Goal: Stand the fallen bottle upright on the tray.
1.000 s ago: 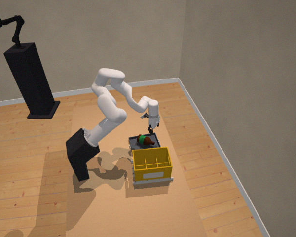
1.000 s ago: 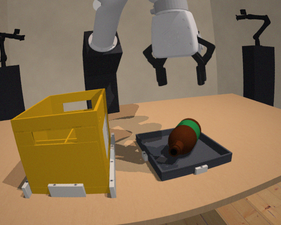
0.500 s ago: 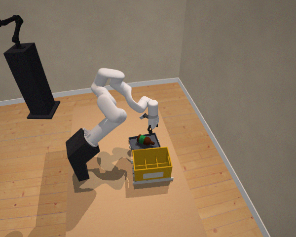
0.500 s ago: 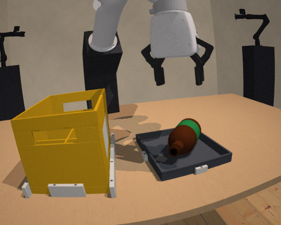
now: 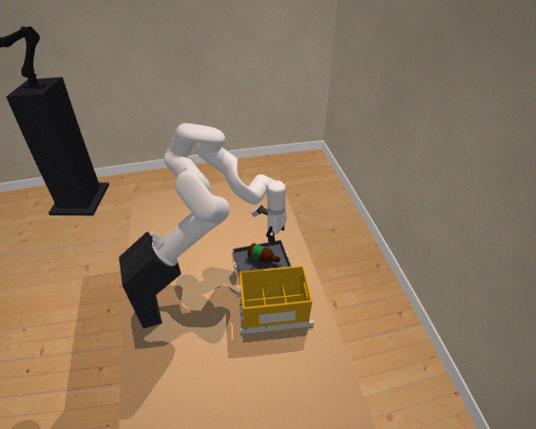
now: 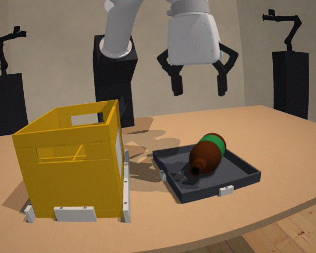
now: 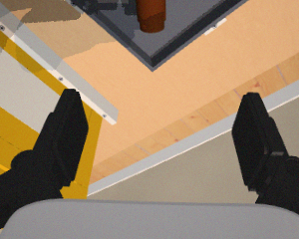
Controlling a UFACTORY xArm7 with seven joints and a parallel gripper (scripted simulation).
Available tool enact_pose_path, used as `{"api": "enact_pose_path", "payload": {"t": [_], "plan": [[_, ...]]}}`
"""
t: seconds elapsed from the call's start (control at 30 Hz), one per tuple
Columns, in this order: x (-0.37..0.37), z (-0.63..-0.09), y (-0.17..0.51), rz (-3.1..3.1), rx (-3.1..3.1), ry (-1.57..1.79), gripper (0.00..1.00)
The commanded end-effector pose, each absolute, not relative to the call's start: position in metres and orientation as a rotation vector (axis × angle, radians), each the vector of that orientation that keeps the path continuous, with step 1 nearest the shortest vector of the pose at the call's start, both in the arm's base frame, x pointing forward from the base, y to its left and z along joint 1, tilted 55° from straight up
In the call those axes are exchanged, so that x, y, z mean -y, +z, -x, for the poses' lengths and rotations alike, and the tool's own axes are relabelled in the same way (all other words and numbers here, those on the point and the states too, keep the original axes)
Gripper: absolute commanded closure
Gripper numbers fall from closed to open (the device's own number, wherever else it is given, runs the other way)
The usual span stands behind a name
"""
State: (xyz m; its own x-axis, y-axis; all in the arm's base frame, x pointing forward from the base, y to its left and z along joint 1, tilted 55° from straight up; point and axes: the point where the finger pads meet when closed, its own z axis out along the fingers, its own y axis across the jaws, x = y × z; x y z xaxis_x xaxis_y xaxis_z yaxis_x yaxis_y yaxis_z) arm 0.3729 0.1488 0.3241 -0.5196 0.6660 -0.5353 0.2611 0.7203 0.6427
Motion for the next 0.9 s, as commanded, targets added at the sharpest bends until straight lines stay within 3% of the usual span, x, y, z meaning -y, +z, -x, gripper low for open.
{"api": "enact_pose_path", "payload": {"t": [0.0, 0.87], "plan": [[-0.1487, -0.3718, 0.3236, -0.693, -2.112, 0.627, 0.00], [-0.1468, -0.3680, 0.3173, -0.663, -2.135, 0.593, 0.00]]}}
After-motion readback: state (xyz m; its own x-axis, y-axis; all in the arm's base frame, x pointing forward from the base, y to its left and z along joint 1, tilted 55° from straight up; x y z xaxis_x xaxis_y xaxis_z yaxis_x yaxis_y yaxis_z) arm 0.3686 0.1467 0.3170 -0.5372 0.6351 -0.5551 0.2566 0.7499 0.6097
